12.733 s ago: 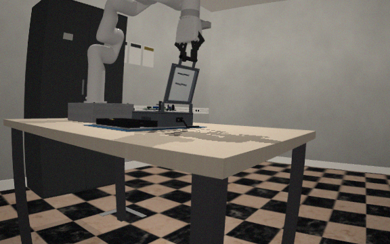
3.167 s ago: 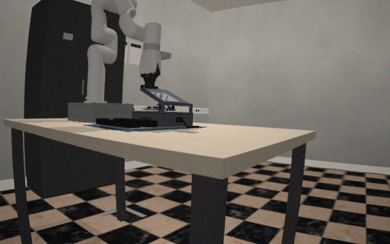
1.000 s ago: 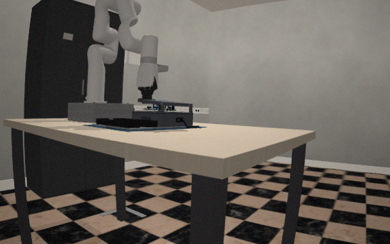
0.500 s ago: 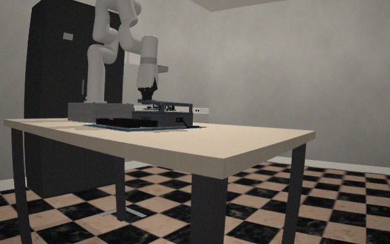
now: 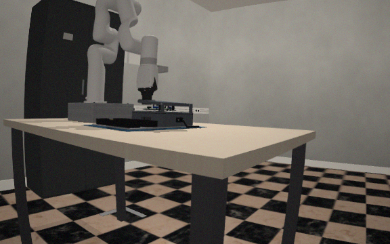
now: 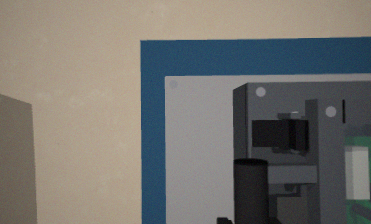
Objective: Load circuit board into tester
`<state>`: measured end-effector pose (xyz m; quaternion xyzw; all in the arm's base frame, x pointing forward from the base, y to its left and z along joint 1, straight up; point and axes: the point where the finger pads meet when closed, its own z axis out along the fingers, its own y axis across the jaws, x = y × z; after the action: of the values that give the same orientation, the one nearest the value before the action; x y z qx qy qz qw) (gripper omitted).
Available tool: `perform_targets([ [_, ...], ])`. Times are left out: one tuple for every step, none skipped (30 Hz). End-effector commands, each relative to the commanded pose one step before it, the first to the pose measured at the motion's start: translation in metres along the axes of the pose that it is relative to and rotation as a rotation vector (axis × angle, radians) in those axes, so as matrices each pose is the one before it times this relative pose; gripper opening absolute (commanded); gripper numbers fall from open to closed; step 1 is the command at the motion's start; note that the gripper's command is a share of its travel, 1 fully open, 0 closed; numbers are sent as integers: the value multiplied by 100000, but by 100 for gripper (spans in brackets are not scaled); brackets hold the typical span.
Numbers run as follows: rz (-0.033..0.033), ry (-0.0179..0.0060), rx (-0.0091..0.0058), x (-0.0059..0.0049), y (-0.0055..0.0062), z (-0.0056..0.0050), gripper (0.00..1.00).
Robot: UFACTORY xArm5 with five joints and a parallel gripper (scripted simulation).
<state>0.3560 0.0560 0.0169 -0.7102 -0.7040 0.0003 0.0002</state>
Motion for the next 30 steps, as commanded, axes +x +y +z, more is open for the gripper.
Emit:
perform_targets([
  [-5, 39, -208, 17, 82, -63, 0],
  [0, 0, 0, 0, 0, 0, 0],
  [0, 0, 0, 0, 0, 0, 0],
  [0, 0, 0, 0, 0, 0, 0],
  [0, 0, 0, 0, 0, 0, 0],
  [0, 0, 0, 0, 0, 0, 0],
  [0, 0, 0, 0, 0, 0, 0],
  [0, 0, 0, 0, 0, 0, 0],
  [0, 0, 0, 0, 0, 0, 0],
  [0, 0, 0, 0, 0, 0, 0],
  [0, 0, 0, 0, 0, 0, 0],
  [0, 0, 0, 0, 0, 0, 0],
  [0, 0, 0, 0, 0, 0, 0],
  [0, 0, 0, 0, 0, 0, 0],
  [0, 0, 0, 0, 0, 21, 0],
  [0, 0, 0, 0, 0, 58, 0],
  [0, 0, 0, 0, 0, 21, 0],
  [0, 0, 0, 0, 0, 0, 0],
  [0, 0, 0, 0, 0, 0, 0],
  [0, 0, 0, 0, 0, 0, 0],
  [0, 0, 0, 0, 0, 21, 0],
  [0, 0, 0, 0, 0, 58, 0],
  [0, 0, 0, 0, 0, 21, 0],
  [0, 0, 0, 0, 0, 0, 0],
  [0, 0, 0, 0, 0, 0, 0],
  [0, 0, 0, 0, 0, 0, 0],
  [0, 0, 0, 0, 0, 0, 0],
  [0, 0, 0, 0, 0, 0, 0],
  [0, 0, 0, 0, 0, 21, 0],
  [0, 0, 0, 0, 0, 58, 0],
])
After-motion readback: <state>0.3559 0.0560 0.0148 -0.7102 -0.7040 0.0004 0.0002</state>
